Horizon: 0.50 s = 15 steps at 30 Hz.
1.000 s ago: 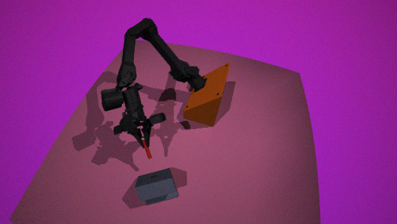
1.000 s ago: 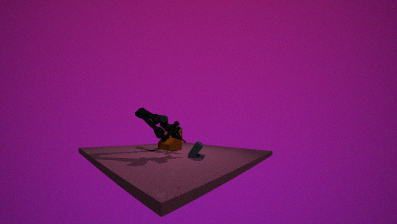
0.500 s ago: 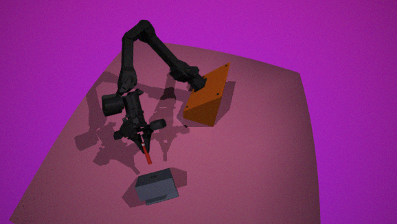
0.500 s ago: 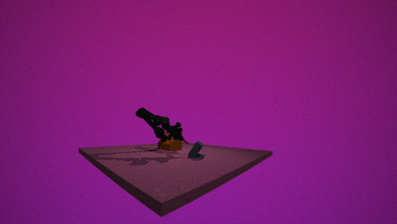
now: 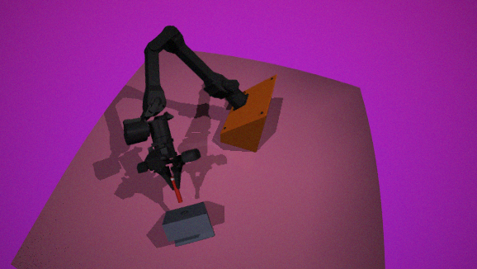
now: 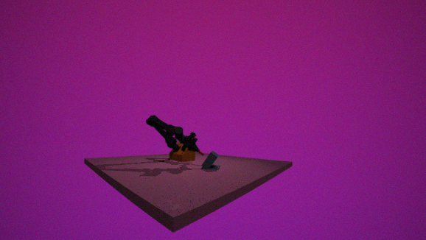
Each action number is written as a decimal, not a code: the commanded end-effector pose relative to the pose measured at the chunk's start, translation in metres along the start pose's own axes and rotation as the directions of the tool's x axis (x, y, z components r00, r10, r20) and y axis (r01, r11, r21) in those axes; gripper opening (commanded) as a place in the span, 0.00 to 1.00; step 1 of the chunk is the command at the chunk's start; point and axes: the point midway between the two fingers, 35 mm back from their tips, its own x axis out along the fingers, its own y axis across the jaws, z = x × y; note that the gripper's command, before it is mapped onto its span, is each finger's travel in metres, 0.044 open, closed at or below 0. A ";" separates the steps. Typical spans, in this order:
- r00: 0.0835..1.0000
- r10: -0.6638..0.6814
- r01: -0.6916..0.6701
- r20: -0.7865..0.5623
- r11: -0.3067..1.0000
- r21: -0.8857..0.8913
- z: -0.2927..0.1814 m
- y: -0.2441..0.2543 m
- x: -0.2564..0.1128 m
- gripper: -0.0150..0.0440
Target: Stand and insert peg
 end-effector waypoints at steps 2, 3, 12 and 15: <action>1.000 0.000 0.000 0.008 1.000 0.002 0.000 0.000 0.005 0.25; 1.000 0.000 0.000 0.008 1.000 0.002 0.000 0.000 0.005 0.25; 1.000 0.000 0.000 0.008 1.000 0.001 0.000 0.000 0.015 0.25; 1.000 0.000 0.000 0.008 1.000 0.001 -0.001 0.000 0.019 0.25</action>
